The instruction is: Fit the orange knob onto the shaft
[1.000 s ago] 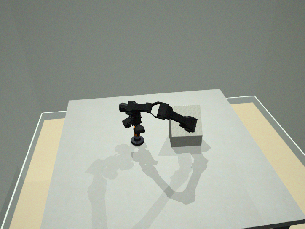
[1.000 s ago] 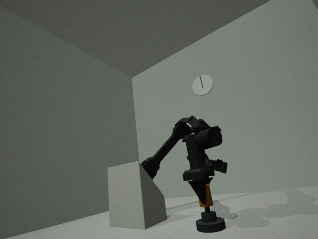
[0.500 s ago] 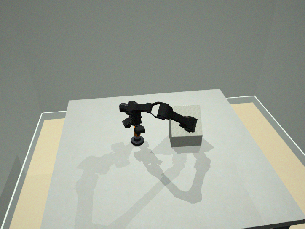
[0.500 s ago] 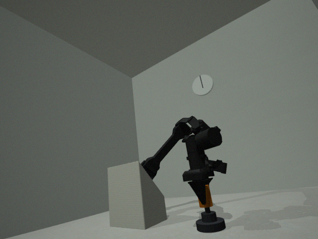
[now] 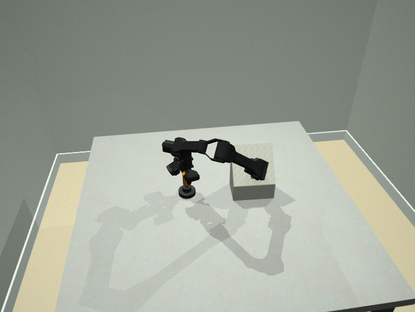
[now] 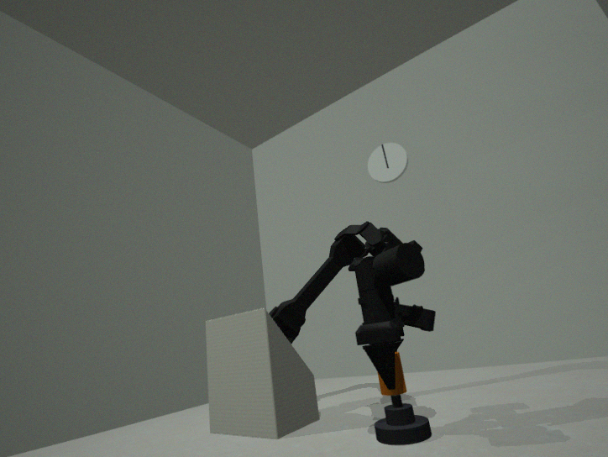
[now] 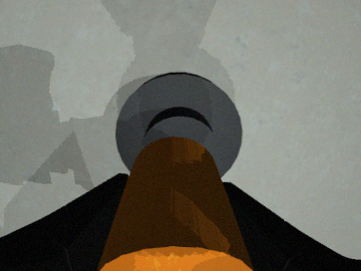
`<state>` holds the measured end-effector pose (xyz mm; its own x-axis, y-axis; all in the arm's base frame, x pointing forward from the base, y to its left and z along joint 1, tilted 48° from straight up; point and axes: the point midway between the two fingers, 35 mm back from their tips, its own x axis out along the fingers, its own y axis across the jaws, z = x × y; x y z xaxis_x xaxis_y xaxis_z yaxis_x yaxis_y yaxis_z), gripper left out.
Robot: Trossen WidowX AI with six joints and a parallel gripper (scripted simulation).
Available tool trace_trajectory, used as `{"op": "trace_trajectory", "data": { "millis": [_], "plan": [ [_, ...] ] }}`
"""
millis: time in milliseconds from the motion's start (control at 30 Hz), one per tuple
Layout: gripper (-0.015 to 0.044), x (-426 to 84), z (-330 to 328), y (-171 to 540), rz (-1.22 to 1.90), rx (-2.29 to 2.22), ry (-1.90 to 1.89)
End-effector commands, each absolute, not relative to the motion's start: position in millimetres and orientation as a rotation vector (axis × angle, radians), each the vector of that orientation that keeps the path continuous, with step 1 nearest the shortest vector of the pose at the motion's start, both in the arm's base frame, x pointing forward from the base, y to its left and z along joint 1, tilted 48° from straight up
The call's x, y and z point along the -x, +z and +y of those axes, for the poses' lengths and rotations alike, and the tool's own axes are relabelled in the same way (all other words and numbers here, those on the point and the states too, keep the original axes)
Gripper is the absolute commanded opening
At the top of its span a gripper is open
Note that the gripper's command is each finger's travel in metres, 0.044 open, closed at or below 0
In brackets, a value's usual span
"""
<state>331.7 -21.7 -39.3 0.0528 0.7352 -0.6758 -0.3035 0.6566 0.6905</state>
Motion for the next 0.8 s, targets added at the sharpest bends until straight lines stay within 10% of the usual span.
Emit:
{"op": "trace_trajectory", "data": {
  "millis": [0,767],
  "plan": [
    [0.0,-336.4,-24.3,-36.9,1.246,-0.35,0.867],
    [0.0,-340.9,-21.4,-41.7,1.245,-0.35,0.867]
  ]
}}
